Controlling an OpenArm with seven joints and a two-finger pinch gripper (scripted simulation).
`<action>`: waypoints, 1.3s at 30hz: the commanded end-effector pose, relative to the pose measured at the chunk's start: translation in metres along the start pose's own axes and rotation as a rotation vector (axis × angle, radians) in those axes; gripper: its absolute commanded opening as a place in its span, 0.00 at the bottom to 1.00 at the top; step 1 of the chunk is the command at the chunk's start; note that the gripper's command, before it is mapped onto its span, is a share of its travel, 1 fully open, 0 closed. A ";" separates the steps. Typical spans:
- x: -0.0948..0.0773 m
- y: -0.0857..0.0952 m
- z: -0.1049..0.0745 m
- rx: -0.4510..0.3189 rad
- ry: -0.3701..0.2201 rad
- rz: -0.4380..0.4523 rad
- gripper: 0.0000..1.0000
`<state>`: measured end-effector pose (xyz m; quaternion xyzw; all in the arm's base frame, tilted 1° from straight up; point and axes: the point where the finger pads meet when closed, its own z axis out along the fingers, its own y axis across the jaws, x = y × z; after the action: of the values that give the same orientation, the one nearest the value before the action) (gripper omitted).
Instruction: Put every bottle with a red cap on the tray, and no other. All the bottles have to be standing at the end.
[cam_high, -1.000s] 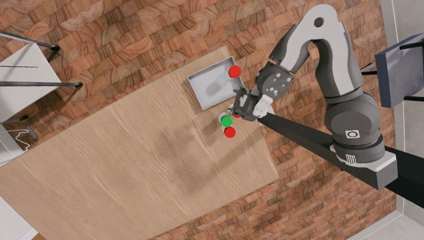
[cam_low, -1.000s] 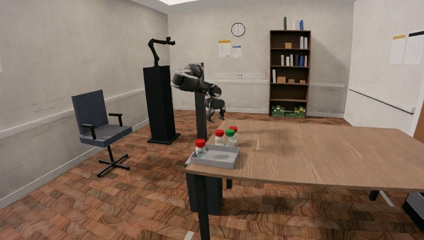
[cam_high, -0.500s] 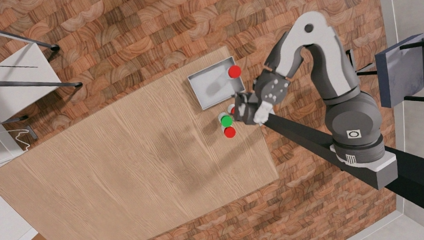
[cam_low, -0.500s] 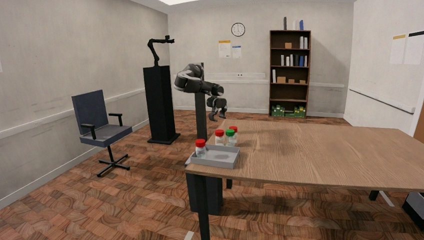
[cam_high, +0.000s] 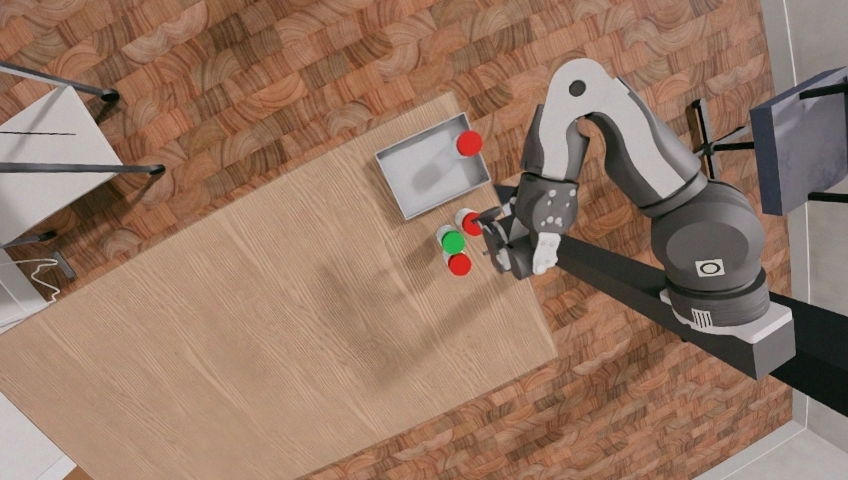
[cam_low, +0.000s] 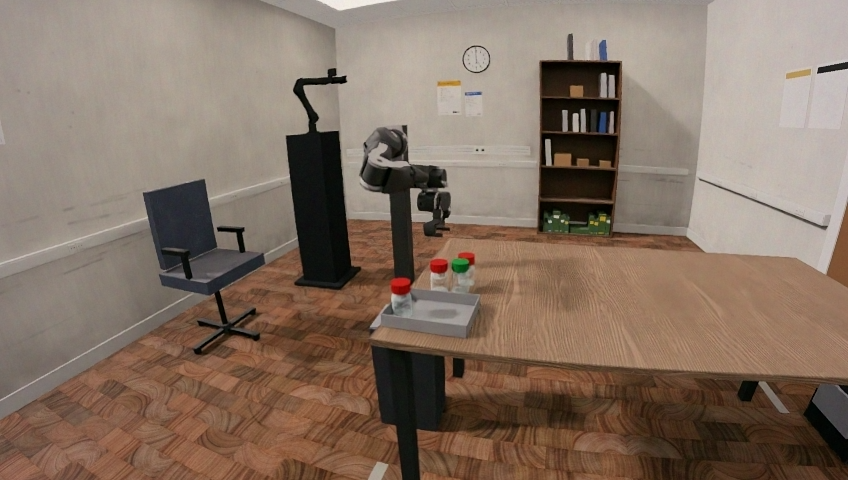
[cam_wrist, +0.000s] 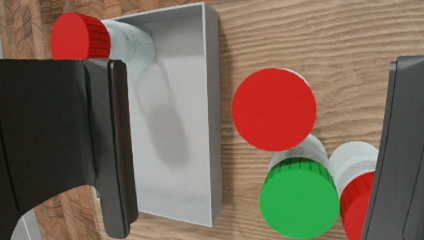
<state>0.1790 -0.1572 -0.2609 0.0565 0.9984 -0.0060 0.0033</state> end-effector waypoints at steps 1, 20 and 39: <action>-0.001 0.000 -0.001 0.000 -0.004 -0.005 0.42; -0.001 -0.001 0.018 0.006 -0.005 -0.060 0.42; -0.001 0.000 0.072 0.006 -0.003 -0.062 0.42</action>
<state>0.1785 -0.1597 -0.3332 0.0270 0.9996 -0.0126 0.0000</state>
